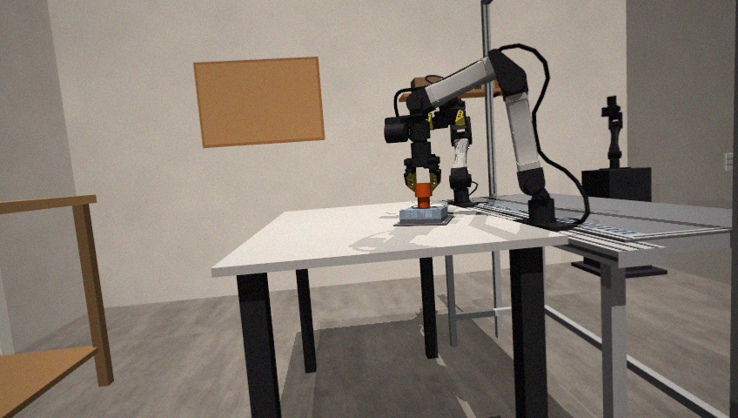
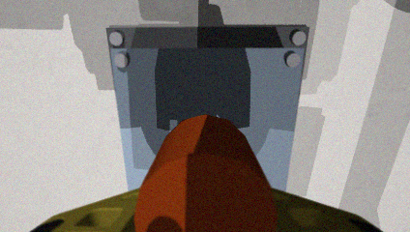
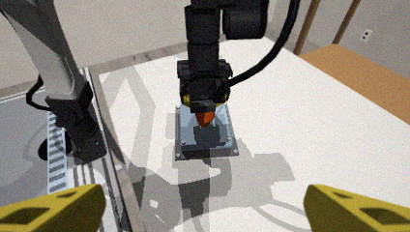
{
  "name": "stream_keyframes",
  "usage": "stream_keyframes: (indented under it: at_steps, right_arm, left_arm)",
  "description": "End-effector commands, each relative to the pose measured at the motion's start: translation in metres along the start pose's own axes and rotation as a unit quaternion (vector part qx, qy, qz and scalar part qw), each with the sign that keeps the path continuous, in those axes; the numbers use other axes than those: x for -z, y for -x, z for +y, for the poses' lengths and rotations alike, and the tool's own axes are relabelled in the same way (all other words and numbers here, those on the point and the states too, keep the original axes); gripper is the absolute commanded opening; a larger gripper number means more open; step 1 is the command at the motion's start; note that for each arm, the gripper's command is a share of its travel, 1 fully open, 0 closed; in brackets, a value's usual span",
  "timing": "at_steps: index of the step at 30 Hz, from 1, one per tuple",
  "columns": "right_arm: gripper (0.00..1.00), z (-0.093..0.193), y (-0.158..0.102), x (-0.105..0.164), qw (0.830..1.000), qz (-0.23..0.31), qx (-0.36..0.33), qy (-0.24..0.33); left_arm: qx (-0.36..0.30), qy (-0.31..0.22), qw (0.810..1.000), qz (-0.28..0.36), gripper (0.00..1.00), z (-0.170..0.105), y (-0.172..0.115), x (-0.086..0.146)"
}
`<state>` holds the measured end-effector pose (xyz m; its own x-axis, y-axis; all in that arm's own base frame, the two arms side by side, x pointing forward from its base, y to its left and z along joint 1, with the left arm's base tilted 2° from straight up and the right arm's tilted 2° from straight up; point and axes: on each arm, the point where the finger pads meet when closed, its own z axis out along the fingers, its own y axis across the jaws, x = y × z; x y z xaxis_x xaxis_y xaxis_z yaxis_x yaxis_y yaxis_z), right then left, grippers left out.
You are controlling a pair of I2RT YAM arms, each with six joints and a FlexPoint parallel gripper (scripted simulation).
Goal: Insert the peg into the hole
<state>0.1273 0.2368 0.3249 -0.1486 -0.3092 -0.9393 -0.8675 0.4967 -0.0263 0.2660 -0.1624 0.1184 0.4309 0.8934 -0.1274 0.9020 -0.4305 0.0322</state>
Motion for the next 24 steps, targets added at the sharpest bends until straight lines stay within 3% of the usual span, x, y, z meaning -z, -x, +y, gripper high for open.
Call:
stream_keyframes:
  at_steps: [1,24]
  right_arm:
    - [1.00,0.000,0.009,0.005,1.000,-0.014,-0.002,0.001]
    - [1.00,0.000,0.009,0.005,1.000,-0.014,-0.002,0.001]
  left_arm:
    - [0.002,0.008,1.000,-0.004,0.34,0.003,-0.001,-0.001]
    - [0.002,0.003,1.000,-0.004,0.34,0.002,-0.004,-0.015]
